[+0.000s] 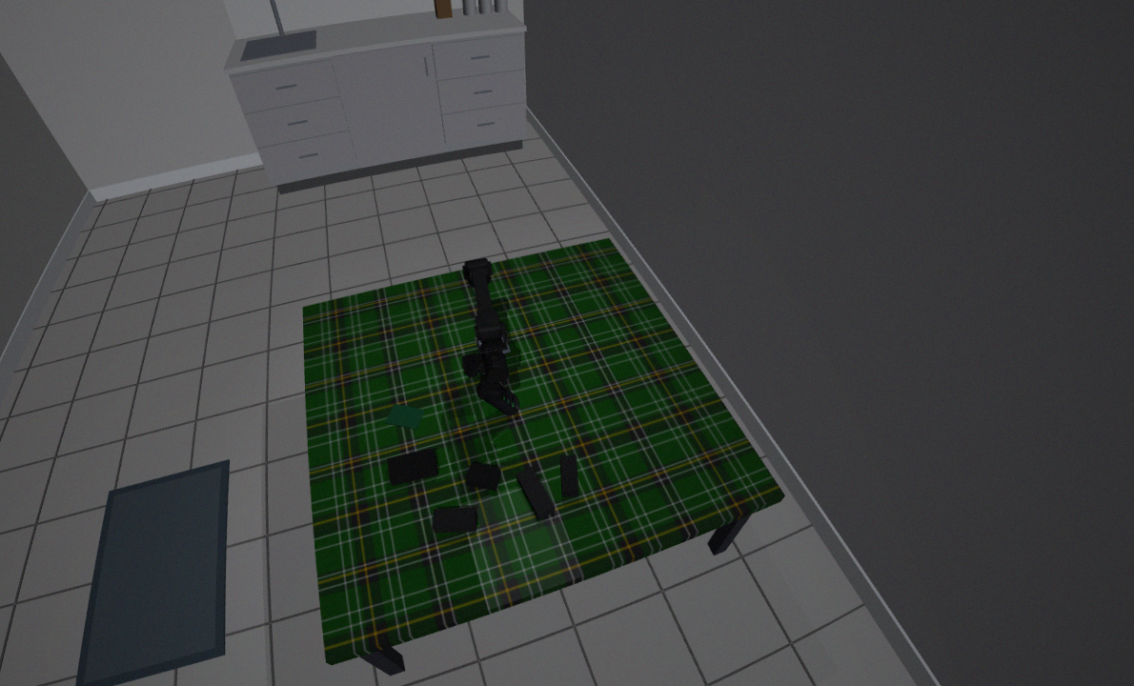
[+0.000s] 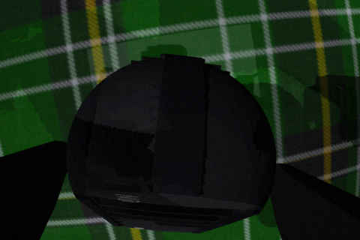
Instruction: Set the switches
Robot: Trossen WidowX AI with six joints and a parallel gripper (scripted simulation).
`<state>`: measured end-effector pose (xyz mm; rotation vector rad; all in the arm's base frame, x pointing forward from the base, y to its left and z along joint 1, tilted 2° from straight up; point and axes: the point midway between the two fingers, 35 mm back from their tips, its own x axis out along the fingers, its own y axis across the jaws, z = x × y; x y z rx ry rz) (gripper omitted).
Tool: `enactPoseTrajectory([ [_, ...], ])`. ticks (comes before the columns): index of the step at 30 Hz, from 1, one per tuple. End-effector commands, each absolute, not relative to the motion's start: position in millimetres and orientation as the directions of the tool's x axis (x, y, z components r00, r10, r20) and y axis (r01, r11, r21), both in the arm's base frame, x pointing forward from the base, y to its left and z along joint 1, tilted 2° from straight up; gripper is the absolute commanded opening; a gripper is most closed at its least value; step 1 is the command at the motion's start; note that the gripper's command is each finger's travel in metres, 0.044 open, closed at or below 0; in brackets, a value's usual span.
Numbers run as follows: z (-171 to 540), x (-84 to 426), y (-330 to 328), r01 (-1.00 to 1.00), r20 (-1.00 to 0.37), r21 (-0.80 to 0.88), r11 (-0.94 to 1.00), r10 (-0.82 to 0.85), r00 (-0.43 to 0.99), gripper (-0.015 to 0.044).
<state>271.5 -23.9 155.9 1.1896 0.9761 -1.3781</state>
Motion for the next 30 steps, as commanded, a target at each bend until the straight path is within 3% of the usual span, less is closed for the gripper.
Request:
enactPoseTrajectory([
  [1,157.0,272.9,-18.0,0.988,-0.982,0.043,-0.147,-0.188,0.014,0.0336],
  [30,161.8,276.3,6.5,0.988,-0.969,0.043,-0.147,-0.246,0.005,0.0336],
])
